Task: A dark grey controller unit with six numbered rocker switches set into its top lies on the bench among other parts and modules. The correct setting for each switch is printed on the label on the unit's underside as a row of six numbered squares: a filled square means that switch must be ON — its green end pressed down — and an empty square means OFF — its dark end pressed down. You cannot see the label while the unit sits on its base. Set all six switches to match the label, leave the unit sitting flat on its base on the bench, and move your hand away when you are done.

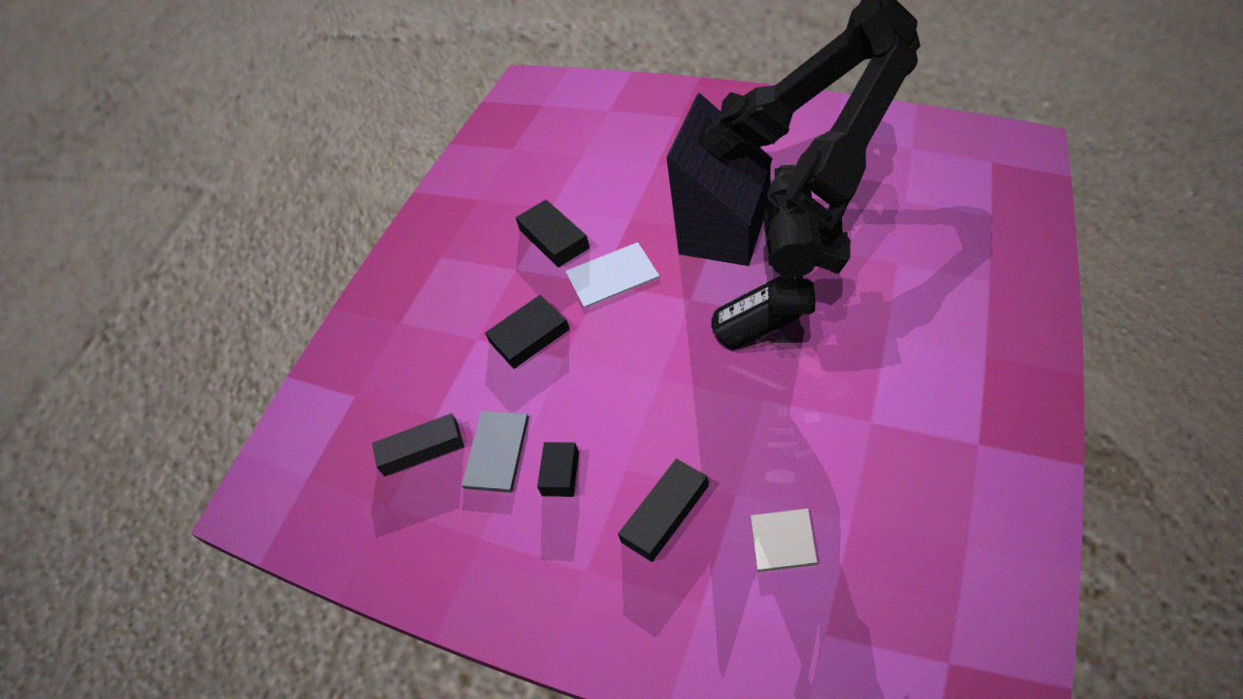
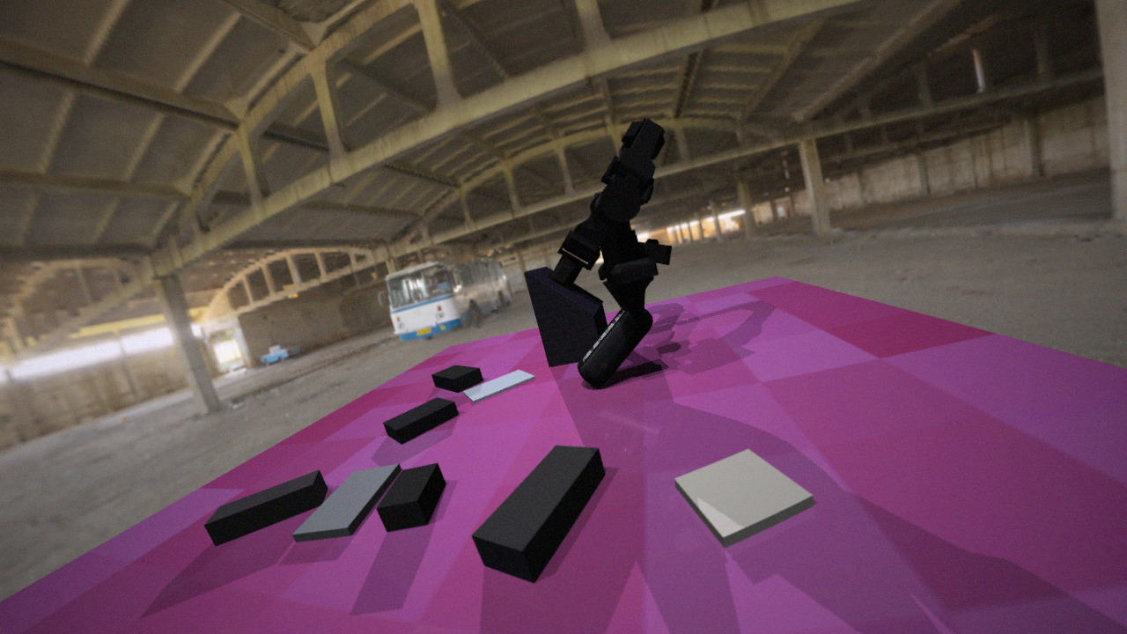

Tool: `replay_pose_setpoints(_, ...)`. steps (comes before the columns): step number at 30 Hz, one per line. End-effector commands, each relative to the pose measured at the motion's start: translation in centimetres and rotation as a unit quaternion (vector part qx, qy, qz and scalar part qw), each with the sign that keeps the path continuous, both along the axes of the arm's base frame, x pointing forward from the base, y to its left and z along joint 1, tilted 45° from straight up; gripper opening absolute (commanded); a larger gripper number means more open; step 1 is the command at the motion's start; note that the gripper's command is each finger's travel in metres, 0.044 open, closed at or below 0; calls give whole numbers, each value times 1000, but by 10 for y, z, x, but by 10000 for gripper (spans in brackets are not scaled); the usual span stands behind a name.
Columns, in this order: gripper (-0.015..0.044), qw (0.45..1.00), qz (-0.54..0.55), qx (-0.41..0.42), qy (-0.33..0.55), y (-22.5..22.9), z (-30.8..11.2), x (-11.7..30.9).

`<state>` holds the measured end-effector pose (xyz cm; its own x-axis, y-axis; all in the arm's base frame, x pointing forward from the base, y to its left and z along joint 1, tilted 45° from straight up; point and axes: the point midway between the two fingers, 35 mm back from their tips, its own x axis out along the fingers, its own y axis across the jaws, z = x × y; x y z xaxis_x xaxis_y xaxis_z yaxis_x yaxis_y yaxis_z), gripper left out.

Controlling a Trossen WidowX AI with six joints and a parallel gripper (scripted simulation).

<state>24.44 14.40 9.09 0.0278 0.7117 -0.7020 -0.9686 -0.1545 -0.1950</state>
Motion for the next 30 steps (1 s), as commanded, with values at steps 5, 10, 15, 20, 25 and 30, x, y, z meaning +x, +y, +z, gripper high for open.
replay_pose_setpoints(5, 336, 1000, -3, -4, -2, -9, -2, 3)
replay_pose_setpoints(10, 336, 1000, -3, -4, -2, -13, -2, 3)
replay_pose_setpoints(15, 336, 1000, -3, -4, -2, -17, -3, 4)
replay_pose_setpoints(20, 336, 1000, -3, -4, -1, -21, -4, 5)
replay_pose_setpoints(25, 336, 1000, -3, -4, -1, -25, -5, 6)
replay_pose_setpoints(30, 337, 1000, -3, -4, -1, -28, -6, 7)
